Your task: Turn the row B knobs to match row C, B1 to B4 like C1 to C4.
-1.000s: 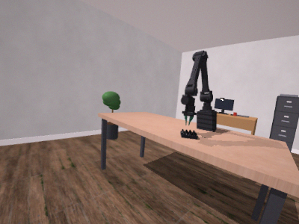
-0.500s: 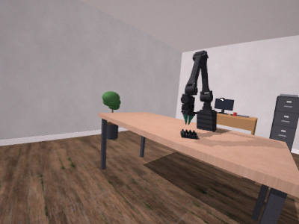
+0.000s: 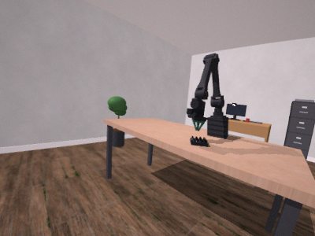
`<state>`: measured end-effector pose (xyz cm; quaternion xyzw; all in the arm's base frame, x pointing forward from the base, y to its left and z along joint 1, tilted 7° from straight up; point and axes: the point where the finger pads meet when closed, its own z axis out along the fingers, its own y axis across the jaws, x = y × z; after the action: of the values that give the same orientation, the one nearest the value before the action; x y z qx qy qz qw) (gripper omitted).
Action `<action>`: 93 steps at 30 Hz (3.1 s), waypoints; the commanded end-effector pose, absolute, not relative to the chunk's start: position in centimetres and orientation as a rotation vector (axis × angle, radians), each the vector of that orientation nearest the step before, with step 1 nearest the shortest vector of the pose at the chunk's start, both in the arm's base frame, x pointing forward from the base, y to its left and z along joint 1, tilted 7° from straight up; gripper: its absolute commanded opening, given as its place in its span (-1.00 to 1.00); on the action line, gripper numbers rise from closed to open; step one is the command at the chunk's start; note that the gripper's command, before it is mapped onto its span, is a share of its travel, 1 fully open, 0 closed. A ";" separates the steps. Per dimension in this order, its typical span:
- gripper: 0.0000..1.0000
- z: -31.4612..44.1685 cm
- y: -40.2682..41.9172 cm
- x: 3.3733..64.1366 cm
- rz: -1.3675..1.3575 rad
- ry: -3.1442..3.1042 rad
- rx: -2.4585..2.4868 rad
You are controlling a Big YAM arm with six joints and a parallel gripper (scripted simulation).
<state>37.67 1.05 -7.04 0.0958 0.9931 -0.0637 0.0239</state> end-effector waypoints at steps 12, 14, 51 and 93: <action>-0.64 -4.8 1.9 39.8 -0.153 2.865 0.956; -0.64 -4.8 1.8 39.6 -0.152 2.851 0.996; -0.64 -5.1 1.7 39.1 -0.146 2.754 1.256; -0.64 -8.8 0.6 38.2 -0.165 2.766 1.272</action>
<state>37.92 1.16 -8.01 0.4148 0.9073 -0.0527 0.0443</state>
